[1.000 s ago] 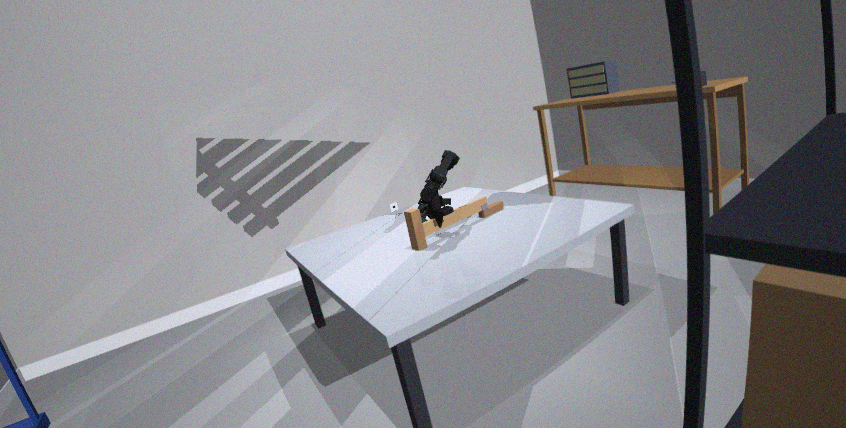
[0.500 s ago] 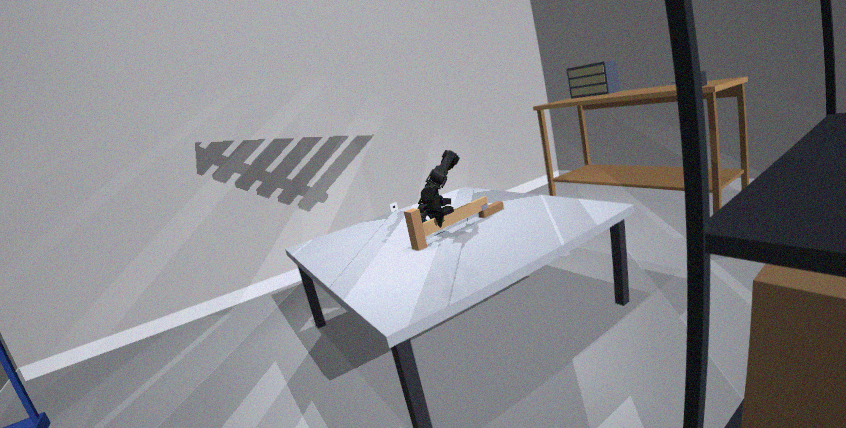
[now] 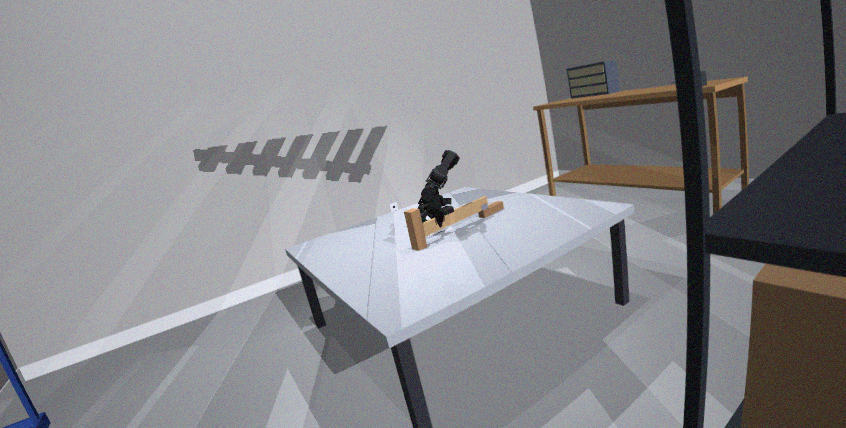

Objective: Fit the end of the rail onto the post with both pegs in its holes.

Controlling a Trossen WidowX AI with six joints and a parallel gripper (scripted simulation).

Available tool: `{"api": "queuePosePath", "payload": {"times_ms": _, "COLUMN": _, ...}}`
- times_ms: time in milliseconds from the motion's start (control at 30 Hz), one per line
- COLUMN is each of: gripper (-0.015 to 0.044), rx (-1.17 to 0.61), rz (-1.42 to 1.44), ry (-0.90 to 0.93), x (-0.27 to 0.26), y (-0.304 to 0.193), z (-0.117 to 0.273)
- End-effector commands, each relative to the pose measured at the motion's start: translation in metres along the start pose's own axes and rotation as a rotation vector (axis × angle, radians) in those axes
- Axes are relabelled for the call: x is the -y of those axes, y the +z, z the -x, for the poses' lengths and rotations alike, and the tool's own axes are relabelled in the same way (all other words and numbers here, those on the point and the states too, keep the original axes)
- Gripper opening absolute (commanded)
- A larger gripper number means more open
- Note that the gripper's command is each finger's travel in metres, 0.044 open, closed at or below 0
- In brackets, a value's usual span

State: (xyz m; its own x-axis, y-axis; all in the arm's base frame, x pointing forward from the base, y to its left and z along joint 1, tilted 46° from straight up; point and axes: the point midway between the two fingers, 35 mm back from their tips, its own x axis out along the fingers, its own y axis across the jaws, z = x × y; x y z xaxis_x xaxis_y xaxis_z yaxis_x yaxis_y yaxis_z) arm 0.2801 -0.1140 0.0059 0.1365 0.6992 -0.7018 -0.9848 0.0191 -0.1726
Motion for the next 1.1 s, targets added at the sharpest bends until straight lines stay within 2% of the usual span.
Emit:
{"api": "queuePosePath", "payload": {"times_ms": 0, "gripper": 0.0, "rx": 0.0, "rz": -0.002, "ry": -0.005, "x": 0.0006, "y": 0.0003, "z": 0.0004}}
{"api": "queuePosePath", "payload": {"times_ms": 1067, "gripper": 0.0, "rx": 0.0, "rz": -0.002, "ry": -0.005, "x": -0.0017, "y": 0.0029, "z": -0.0013}}
